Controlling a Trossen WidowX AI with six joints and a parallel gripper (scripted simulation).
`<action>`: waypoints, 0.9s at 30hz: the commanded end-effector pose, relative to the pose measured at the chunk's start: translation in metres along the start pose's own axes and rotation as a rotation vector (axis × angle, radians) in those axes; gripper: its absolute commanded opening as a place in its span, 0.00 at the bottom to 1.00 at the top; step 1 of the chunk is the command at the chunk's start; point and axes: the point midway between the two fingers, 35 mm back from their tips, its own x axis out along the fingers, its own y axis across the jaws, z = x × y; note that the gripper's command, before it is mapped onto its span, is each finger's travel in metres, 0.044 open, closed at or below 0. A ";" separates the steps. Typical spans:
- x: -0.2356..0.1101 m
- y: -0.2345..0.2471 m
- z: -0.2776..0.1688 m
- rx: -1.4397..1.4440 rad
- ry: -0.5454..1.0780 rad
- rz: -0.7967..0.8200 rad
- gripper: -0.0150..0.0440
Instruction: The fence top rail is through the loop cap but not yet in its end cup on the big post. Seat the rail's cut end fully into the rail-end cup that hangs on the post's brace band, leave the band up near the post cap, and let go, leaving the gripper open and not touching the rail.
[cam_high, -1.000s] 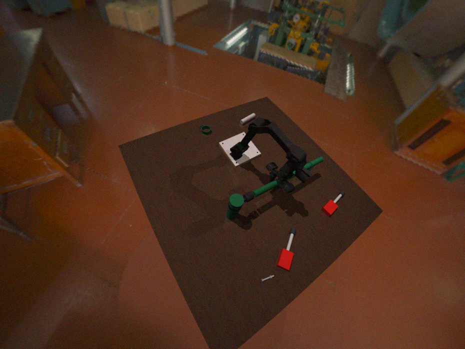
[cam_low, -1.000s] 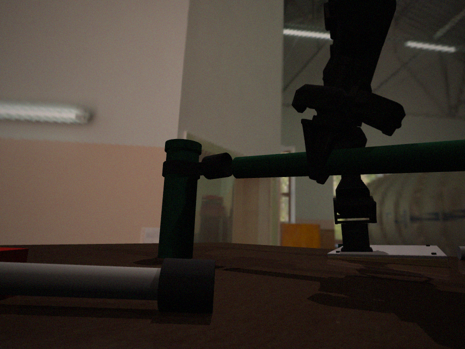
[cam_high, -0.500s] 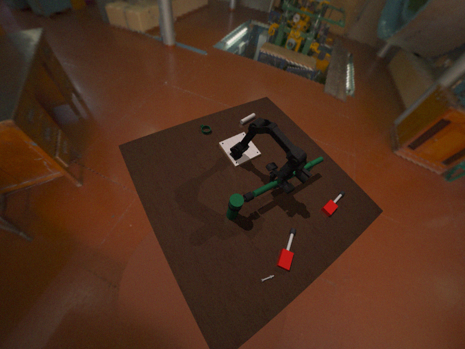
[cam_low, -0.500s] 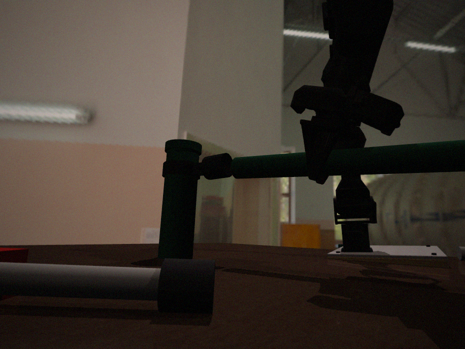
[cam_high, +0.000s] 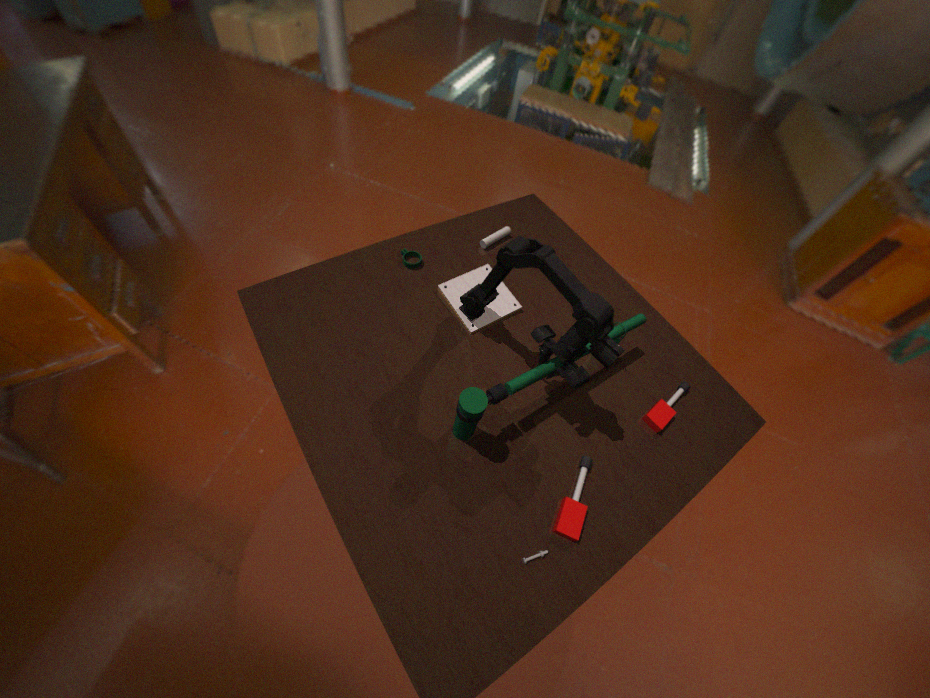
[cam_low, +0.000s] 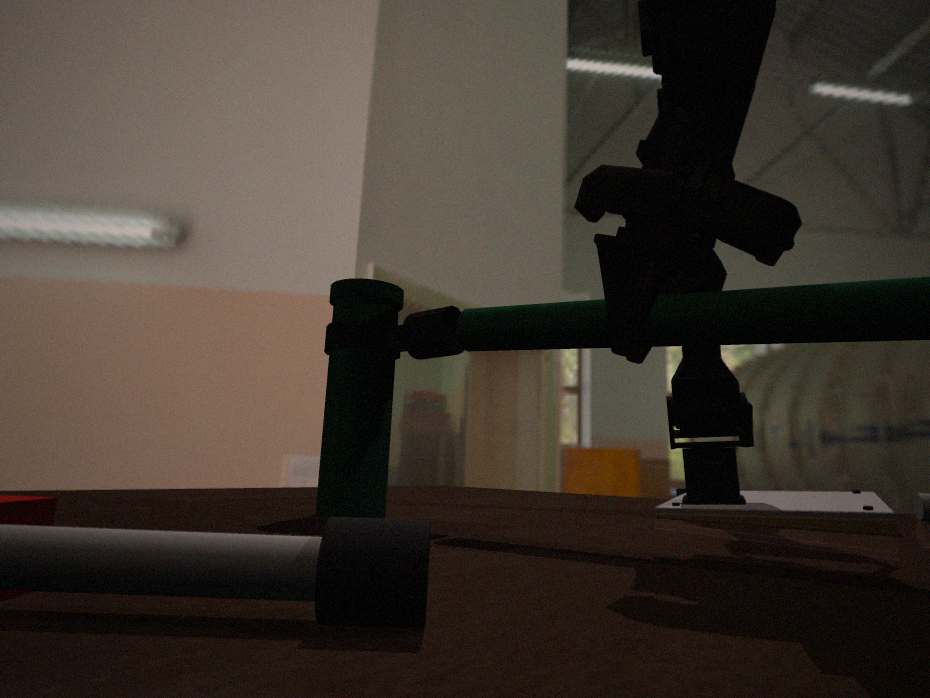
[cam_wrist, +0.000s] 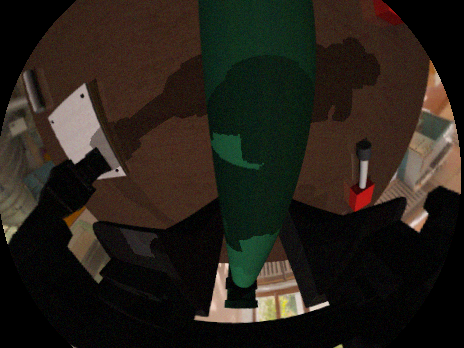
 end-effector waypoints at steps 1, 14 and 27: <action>-0.006 -0.001 -0.005 0.008 0.008 -0.017 0.25; -0.003 0.000 -0.011 0.005 0.005 -0.010 0.25; 0.003 0.001 -0.020 0.000 0.001 -0.001 0.25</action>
